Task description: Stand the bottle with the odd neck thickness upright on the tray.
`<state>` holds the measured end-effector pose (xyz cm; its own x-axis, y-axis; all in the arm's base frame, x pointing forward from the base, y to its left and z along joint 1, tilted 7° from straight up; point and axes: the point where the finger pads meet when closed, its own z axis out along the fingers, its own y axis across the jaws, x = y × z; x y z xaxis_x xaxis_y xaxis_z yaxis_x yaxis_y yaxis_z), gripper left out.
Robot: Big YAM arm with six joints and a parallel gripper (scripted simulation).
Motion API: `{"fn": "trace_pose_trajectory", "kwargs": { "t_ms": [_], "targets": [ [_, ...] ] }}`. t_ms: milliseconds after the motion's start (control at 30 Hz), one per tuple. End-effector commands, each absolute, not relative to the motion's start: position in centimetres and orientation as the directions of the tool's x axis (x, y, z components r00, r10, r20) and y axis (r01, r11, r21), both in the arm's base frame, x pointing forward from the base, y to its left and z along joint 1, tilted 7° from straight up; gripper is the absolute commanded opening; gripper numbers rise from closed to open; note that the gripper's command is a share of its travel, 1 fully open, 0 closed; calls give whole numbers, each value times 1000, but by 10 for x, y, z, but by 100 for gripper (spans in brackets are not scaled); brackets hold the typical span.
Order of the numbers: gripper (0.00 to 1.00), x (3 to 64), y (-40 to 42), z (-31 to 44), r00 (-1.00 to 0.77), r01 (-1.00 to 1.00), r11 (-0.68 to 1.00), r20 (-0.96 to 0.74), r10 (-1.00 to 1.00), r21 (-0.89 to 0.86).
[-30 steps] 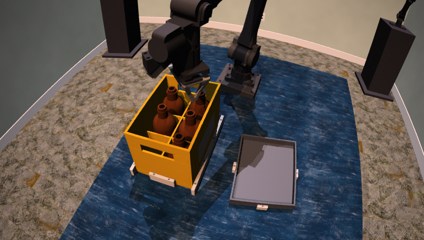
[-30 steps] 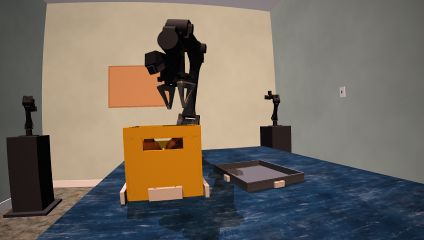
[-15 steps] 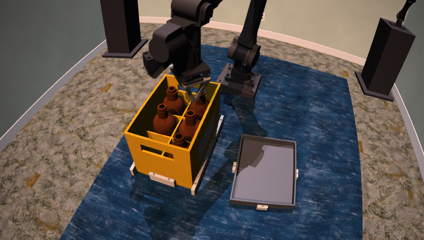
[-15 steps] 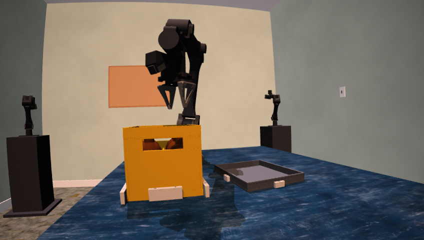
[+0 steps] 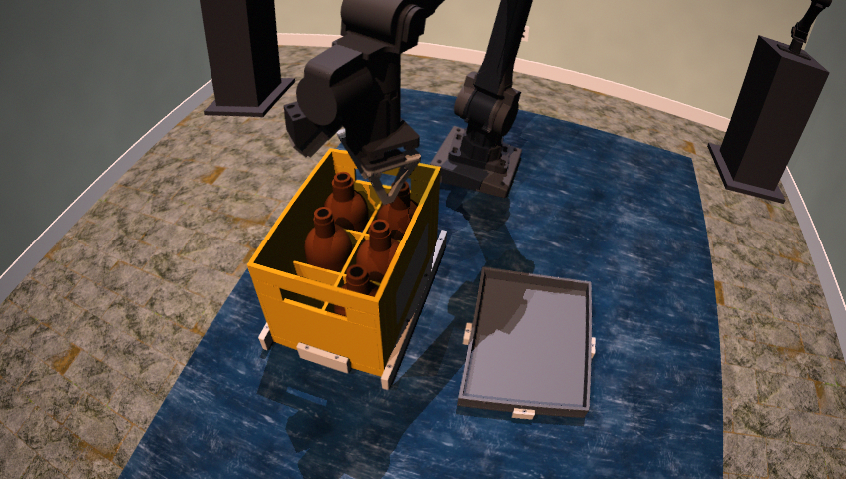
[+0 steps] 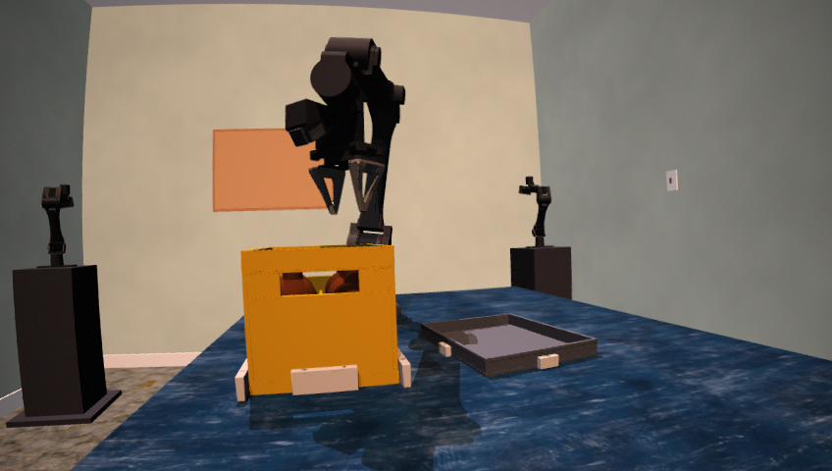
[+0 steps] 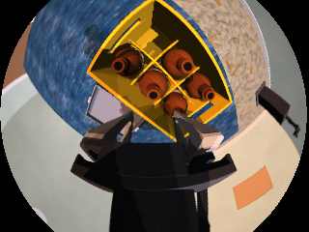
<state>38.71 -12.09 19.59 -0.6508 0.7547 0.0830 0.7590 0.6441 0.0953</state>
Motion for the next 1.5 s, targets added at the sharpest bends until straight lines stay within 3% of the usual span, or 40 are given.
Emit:
{"fn": "trace_pose_trajectory", "kwargs": {
  "t_ms": [0, 1467],
  "targets": [
    [61, 396, -126, 207, -646, 762, 639, 55, 761, 109],
    [61, 406, -122, 170, -649, 759, 641, 43, 760, 117]
  ]
}}
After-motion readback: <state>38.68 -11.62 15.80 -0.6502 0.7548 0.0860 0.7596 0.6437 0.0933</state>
